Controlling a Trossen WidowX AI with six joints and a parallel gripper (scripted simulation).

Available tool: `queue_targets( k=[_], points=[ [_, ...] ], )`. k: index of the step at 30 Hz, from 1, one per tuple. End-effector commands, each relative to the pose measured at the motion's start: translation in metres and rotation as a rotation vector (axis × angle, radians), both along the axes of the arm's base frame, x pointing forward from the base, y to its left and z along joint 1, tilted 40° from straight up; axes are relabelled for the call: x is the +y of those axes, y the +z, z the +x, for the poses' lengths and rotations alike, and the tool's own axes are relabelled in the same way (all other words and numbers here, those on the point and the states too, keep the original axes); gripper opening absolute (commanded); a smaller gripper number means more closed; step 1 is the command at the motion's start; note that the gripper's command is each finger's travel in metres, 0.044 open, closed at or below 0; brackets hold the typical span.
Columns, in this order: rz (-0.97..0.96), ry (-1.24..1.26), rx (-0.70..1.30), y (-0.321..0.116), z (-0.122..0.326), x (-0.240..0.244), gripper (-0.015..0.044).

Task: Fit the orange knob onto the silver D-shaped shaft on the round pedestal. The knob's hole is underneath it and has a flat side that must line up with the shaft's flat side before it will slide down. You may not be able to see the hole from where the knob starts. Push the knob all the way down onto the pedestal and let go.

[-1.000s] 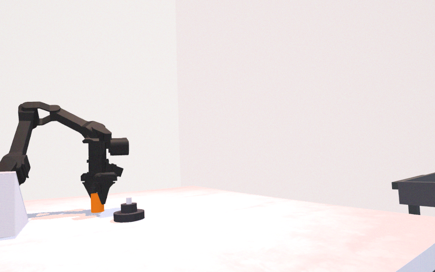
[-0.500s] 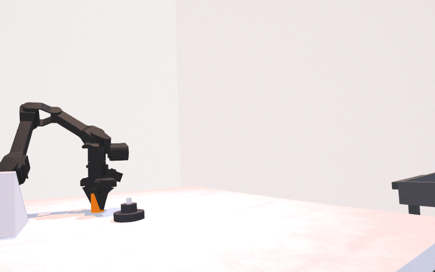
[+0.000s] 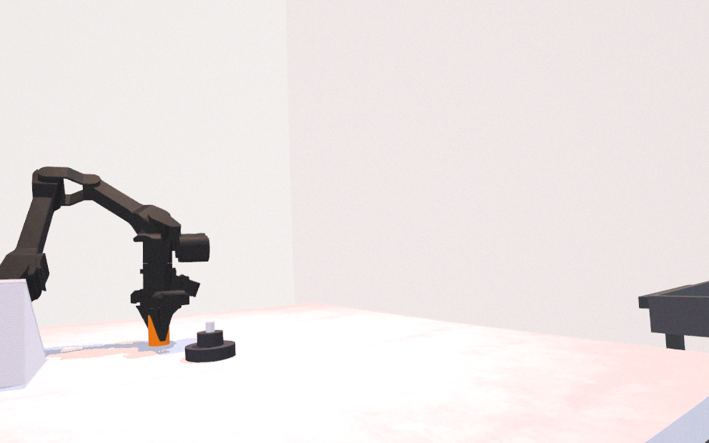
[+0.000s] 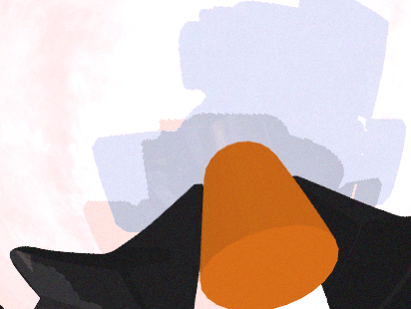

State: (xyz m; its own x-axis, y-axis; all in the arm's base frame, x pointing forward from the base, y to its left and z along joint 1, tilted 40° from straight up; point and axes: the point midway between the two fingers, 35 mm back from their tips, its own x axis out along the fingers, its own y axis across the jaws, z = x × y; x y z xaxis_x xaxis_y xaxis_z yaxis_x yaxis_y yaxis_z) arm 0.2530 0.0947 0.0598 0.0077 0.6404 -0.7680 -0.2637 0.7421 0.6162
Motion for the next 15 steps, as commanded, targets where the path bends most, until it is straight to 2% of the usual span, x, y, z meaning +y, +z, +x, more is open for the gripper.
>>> queue_targets(
  k=[1, 15],
  points=[
    [-0.001, -0.002, -0.002, 0.008, 0.003, -0.008, 0.0006],
    [-0.012, -0.003, 0.000, 0.064, 0.008, -0.058, 0.0000]
  ],
)
